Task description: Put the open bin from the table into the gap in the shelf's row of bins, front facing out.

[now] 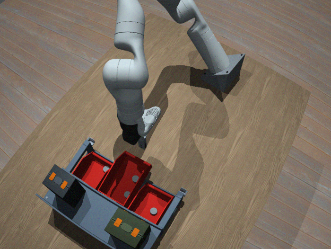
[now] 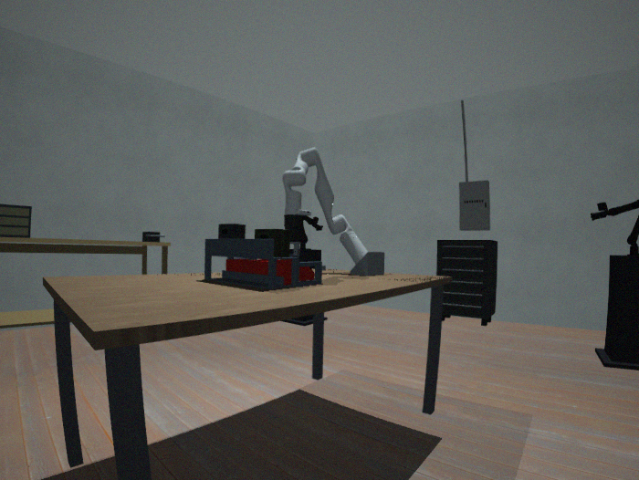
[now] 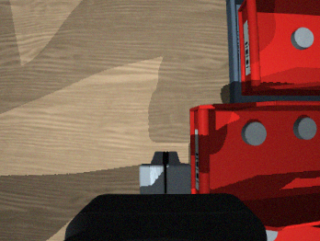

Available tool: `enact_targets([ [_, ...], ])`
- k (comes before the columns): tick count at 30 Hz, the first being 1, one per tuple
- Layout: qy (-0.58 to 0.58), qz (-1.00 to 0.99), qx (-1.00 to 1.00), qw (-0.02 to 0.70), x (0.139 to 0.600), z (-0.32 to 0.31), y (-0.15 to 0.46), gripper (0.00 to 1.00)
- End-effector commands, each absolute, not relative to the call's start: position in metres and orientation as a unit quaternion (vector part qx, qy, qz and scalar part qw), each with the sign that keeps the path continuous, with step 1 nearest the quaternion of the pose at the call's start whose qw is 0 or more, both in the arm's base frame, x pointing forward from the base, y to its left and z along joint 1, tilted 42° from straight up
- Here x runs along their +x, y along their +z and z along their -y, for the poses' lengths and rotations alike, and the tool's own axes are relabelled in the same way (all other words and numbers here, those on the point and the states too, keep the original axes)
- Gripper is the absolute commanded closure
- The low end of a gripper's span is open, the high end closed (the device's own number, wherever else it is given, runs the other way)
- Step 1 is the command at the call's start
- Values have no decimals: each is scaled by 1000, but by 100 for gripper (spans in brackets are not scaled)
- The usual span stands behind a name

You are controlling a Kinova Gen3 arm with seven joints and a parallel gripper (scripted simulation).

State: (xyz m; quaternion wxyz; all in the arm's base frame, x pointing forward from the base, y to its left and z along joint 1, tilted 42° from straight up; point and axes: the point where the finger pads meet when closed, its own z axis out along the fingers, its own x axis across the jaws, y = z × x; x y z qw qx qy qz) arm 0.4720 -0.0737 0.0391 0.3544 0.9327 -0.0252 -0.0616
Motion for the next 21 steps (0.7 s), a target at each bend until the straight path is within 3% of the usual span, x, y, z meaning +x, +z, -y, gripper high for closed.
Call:
enact_targets([
  [1, -66, 27, 932, 356, 468, 80, 34, 100],
  [21, -66, 27, 932, 356, 461, 114, -2, 100],
])
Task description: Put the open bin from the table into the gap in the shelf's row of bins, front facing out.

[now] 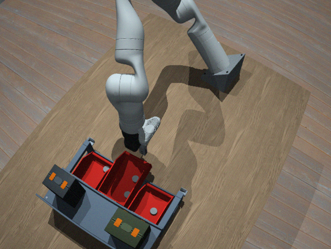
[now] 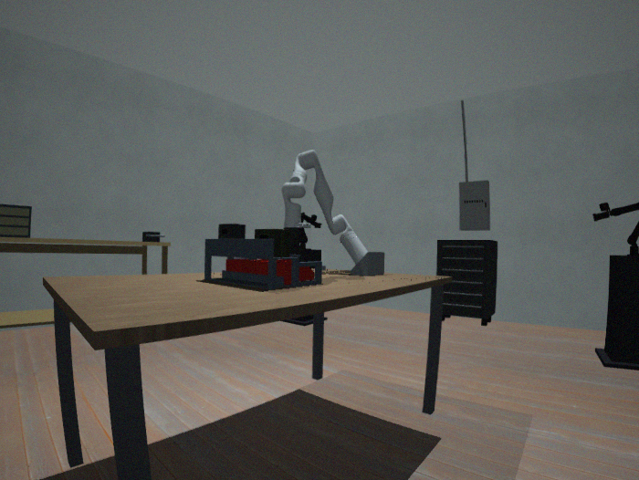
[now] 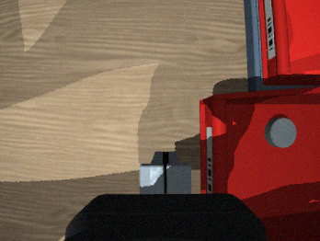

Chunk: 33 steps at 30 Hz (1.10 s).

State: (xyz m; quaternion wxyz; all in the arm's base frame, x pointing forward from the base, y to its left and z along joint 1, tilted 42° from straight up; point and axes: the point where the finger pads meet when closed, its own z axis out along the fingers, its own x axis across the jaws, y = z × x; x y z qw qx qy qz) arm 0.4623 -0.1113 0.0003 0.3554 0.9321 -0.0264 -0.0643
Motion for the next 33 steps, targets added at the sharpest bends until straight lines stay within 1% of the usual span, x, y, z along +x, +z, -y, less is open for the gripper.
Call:
enact_targets([
  [1, -66, 27, 932, 356, 460, 116, -4, 100],
  [33, -66, 27, 932, 356, 459, 121, -10, 100],
])
